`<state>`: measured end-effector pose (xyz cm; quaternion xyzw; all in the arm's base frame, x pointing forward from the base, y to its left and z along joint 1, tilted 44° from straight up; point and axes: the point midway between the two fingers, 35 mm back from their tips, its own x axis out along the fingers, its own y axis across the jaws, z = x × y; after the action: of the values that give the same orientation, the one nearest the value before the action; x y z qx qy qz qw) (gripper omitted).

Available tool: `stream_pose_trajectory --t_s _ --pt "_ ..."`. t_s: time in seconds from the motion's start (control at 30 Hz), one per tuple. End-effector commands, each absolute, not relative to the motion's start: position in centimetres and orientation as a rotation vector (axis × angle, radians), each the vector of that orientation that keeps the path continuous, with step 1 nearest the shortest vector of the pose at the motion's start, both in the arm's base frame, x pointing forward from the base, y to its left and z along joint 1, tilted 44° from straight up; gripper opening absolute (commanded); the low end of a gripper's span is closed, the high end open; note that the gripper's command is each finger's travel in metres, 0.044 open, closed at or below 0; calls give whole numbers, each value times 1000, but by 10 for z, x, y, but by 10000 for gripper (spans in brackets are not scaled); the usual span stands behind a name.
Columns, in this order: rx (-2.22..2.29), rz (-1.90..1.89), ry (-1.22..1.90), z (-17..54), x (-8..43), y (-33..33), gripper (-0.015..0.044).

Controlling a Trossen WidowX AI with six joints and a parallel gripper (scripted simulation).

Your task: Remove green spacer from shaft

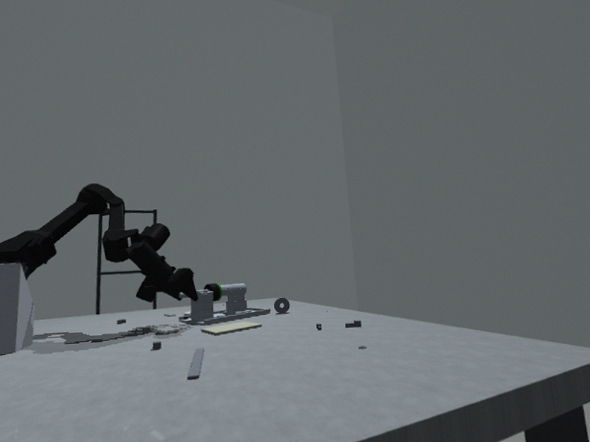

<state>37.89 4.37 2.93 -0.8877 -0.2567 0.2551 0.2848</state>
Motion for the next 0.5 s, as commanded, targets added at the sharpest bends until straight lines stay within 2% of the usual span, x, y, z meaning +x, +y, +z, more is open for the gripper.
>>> stream_pose_trajectory --t_s 0.0,0.47 --pt "-2372 682 -684 28 384 46 440" --pt "-2372 681 -684 25 391 52 440"
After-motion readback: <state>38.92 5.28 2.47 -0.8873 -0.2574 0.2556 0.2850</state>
